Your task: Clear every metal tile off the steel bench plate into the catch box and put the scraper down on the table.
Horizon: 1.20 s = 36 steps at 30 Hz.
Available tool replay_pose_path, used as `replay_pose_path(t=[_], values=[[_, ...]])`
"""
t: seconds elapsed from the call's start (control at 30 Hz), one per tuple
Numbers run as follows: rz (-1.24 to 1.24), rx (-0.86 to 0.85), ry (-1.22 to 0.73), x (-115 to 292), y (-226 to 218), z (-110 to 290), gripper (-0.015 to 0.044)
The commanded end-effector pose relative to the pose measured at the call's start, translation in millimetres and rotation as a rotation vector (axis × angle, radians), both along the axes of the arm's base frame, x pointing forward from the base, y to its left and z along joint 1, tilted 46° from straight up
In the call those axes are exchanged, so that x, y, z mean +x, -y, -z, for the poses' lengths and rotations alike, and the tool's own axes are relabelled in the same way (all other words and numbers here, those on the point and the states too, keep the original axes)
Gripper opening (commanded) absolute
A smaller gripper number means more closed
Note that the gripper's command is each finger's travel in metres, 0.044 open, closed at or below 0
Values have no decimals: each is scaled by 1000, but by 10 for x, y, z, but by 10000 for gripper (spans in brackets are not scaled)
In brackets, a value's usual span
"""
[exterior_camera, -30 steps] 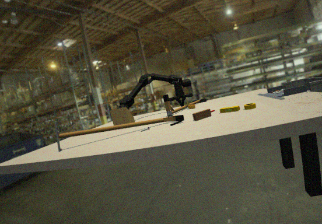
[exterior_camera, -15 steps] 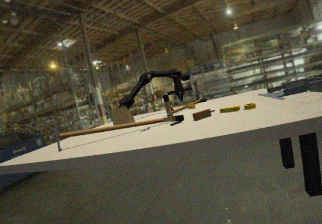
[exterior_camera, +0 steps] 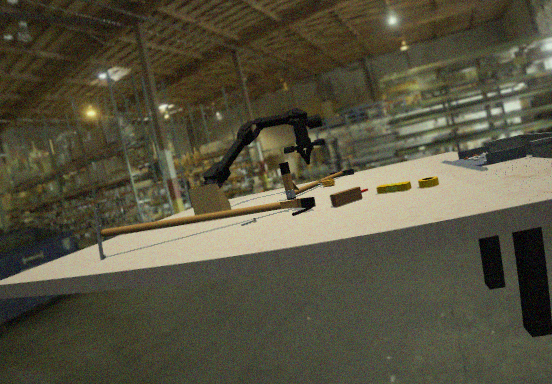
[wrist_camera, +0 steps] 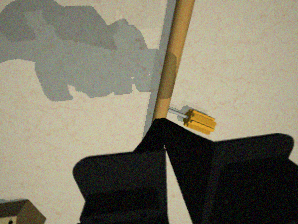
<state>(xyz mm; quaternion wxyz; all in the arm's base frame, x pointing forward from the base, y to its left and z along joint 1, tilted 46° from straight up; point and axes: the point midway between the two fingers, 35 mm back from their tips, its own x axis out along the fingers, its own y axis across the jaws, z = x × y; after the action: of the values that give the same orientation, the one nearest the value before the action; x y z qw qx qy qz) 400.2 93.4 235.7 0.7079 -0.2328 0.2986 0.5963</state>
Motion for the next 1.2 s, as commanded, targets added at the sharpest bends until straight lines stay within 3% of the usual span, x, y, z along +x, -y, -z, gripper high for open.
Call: replay_pose_path(t=[0.0, 0.33, 1.17], values=[[27, 9, -30, -87, -4, -57, 0], [128, 26, -135, -365, -25, -166, 0], [148, 26, -155, -260, -366, 171, 0]])
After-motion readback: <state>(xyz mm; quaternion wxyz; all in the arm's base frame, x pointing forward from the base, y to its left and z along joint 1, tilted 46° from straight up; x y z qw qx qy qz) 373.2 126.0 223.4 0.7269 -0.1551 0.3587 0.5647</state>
